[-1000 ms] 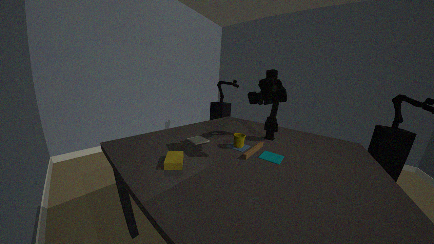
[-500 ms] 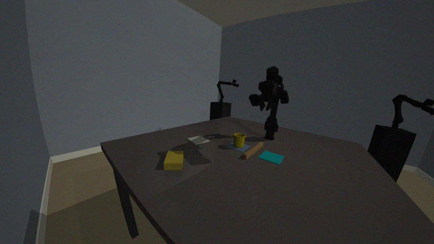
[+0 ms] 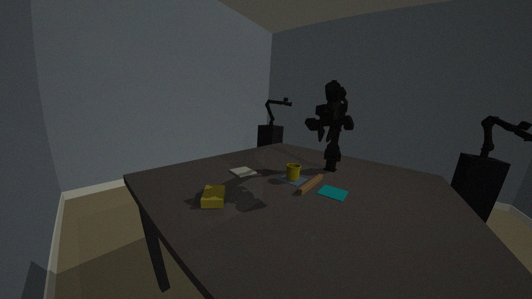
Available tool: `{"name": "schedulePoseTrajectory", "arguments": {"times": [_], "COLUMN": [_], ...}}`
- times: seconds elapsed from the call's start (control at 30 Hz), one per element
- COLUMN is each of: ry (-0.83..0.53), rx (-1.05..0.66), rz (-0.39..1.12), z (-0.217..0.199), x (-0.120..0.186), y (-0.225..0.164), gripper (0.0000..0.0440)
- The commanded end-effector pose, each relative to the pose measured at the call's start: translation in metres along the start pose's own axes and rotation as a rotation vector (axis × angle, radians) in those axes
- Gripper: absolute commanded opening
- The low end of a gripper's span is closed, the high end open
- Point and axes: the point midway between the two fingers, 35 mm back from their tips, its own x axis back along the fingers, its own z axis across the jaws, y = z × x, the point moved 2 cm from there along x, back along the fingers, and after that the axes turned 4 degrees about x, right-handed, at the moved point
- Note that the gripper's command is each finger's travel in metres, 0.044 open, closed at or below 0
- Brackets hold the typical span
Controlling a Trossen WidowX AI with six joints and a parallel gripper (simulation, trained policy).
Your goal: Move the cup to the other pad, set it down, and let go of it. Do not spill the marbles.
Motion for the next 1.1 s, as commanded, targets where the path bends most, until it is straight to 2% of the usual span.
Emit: {"name": "schedulePoseTrajectory", "arguments": {"times": [0.0, 0.57, 1.07], "ry": [-0.019, -0.099, -0.149], "rx": [0.006, 0.064, 0.137], "rz": [0.048, 0.303, 0.515], "z": [-0.002, -0.021, -0.05], "x": [0.0, -0.011, -0.032], "y": [-0.001, -0.015, -0.034], "gripper": [0.0133, 0.0127, 0.0141]}}
